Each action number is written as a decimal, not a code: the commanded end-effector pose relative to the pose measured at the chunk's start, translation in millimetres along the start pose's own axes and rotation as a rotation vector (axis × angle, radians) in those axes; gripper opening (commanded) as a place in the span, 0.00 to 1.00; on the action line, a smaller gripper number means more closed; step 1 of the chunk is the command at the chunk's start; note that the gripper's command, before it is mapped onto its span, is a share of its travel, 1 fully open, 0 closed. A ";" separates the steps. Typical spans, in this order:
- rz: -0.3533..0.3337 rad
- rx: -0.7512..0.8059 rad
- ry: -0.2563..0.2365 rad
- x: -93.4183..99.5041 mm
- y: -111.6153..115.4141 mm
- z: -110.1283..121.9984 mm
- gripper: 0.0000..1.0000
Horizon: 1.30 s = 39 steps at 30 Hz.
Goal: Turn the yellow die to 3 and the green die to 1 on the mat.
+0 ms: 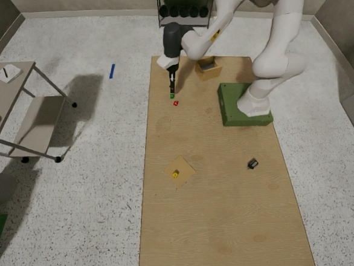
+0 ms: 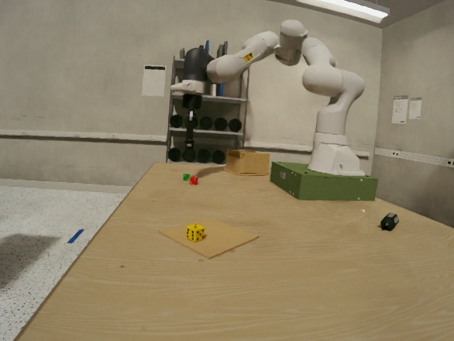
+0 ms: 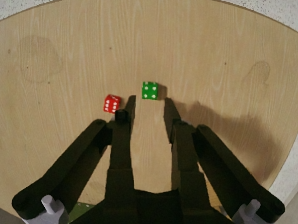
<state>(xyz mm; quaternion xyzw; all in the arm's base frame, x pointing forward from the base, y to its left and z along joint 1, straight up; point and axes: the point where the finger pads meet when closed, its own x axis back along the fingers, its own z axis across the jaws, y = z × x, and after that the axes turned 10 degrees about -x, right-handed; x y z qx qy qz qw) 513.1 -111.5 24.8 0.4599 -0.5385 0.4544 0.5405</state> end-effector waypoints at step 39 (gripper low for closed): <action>0.005 0.005 0.000 -44.5 -2.9 0.1 0.32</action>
